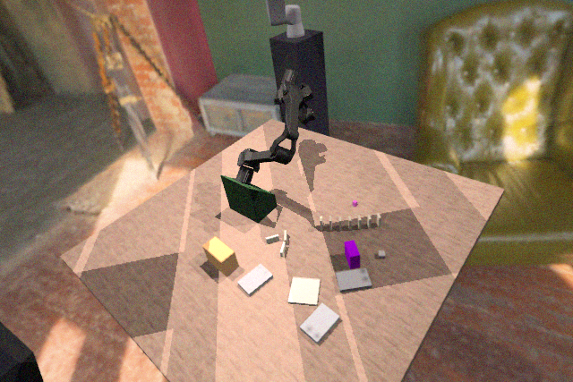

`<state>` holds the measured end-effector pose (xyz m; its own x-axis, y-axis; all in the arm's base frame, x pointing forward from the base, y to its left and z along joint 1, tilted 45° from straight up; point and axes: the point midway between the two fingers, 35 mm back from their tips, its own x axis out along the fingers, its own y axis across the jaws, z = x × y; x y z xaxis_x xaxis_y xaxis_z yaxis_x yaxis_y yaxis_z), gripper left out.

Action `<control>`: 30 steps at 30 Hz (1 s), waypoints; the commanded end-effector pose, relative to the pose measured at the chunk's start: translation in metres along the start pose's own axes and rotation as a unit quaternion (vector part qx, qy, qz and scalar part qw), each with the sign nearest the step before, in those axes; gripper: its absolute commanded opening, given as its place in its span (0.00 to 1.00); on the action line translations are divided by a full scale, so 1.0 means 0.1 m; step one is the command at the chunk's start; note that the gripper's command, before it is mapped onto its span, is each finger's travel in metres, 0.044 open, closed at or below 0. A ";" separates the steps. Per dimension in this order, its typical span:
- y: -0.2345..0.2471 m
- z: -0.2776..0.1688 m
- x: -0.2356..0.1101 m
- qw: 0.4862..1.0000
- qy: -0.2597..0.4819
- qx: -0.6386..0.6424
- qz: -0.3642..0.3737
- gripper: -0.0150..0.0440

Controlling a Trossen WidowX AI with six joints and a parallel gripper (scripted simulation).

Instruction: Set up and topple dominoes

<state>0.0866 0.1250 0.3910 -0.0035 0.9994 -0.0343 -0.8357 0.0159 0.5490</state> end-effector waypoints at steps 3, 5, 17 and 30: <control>0.10 -0.05 -0.02 0.998 0.000 -0.060 -0.018 1.00; 0.21 -0.12 -0.01 0.989 0.006 -0.138 -0.044 1.00; 0.33 -0.63 0.55 0.835 0.160 -0.492 -0.187 1.00; -0.78 -1.05 1.23 0.624 0.447 -0.611 -0.193 1.00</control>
<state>0.0629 0.2314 0.2911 0.4774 0.6287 -0.6138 -0.6854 -0.1706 -0.7079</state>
